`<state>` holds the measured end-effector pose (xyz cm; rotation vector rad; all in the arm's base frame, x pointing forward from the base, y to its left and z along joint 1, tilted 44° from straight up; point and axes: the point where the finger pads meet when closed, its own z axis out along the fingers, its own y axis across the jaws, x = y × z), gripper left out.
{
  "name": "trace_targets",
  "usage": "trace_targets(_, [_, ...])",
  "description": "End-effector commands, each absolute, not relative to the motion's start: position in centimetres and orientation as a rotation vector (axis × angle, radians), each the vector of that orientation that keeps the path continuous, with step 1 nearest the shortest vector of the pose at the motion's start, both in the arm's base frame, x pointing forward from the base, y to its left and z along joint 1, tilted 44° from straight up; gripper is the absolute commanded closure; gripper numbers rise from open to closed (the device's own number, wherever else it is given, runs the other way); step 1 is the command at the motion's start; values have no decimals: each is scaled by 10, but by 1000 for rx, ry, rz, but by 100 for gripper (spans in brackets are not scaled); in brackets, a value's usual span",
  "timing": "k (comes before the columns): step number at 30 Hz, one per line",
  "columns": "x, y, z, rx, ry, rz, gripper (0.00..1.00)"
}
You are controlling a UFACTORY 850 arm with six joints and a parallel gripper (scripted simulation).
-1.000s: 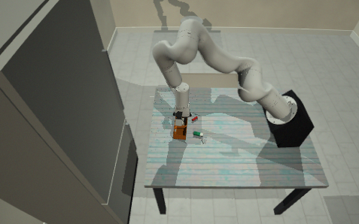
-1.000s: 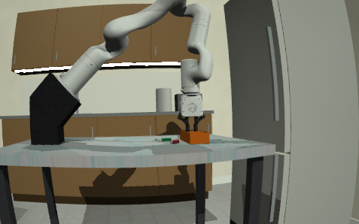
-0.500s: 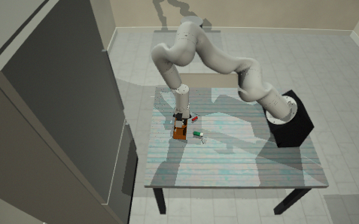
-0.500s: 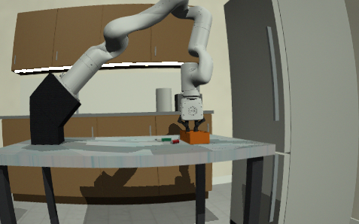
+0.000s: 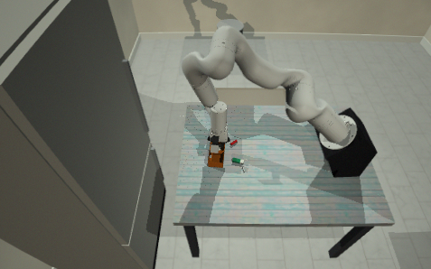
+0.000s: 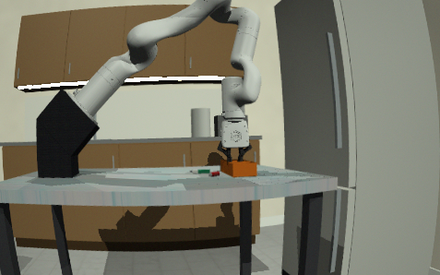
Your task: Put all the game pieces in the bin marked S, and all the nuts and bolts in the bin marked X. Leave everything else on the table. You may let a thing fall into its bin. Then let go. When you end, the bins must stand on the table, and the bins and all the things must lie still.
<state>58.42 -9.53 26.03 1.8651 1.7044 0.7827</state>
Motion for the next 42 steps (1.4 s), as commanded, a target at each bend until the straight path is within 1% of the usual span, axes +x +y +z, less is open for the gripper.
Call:
trace_targets(1, [584,-95,261,1864,1704,783,69])
trace_targets(30, [565,-96,281,1864,1704,783,69])
trace_targets(34, [553,-96,293,1864,1703,783,69])
trace_targets(42, [553,-96,293,1864,1704,783,69])
